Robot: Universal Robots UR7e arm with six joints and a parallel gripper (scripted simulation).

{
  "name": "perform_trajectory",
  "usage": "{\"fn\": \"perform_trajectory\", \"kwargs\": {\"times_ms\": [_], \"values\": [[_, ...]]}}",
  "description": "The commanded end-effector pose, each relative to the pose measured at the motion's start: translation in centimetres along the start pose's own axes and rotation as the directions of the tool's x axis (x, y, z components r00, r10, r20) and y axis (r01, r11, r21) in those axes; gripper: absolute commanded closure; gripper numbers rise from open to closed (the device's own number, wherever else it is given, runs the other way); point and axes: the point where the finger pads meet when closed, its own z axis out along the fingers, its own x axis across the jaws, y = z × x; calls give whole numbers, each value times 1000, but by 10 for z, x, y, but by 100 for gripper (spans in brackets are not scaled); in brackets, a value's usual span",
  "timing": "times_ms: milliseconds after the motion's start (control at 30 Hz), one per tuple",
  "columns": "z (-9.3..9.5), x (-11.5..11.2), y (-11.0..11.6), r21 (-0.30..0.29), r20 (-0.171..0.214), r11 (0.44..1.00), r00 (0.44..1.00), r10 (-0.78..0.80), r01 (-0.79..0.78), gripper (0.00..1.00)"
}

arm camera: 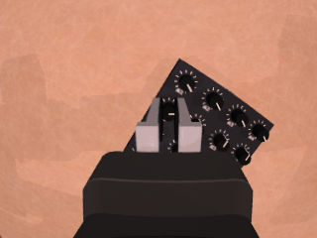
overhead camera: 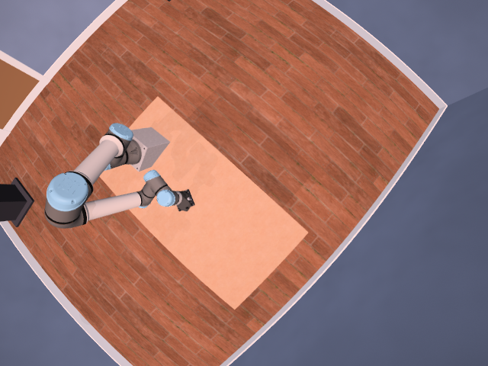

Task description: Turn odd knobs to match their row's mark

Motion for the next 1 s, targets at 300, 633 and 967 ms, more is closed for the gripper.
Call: {"fn": "perform_trajectory", "kwargs": {"times_ms": [300,633,967], "values": [[0,0,0,5,1,964,964,-265,265,70],[0,0,0,5,1,906,906,-422,422,70],[0,0,0,5,0,808,808,-589,589,70]]}}
